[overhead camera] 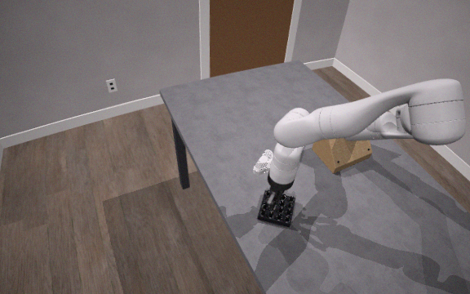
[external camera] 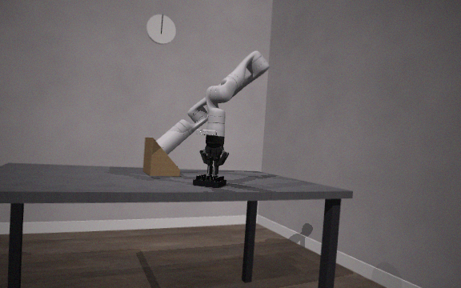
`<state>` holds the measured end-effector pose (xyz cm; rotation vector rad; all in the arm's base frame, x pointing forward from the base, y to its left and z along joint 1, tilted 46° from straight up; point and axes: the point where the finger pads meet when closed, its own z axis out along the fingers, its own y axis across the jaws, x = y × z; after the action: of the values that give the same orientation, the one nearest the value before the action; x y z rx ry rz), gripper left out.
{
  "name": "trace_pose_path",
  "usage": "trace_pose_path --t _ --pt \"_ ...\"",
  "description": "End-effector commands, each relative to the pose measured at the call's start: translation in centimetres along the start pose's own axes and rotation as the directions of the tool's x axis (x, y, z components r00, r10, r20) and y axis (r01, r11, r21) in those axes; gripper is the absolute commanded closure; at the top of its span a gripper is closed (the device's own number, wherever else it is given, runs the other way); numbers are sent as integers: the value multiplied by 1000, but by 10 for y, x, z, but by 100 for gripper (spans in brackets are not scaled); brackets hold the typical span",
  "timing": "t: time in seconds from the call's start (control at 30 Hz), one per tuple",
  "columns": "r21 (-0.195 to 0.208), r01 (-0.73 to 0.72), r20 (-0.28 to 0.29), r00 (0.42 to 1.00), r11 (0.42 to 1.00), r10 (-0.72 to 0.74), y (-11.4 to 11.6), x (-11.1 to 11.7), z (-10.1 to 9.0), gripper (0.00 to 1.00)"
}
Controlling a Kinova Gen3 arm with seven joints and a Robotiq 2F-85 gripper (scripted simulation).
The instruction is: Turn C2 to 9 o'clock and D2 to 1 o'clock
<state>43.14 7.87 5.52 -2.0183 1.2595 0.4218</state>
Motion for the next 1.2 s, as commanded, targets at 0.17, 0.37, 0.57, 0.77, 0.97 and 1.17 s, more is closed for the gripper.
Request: trace_pose_path --t 0.17,0.37,0.57,0.77,0.97,1.17 --pt "1 0 -1 1000 1000 0 0 0 0 81" --pt "1 0 -1 1000 1000 0 0 0 5 81" --pt "1 0 -1 1000 1000 0 0 0 8 81" --pt "1 0 -1 1000 1000 0 0 0 12 81" --pt "1 0 -1 1000 1000 0 0 0 13 81" --pt "1 0 -1 1000 1000 0 0 0 13 81"
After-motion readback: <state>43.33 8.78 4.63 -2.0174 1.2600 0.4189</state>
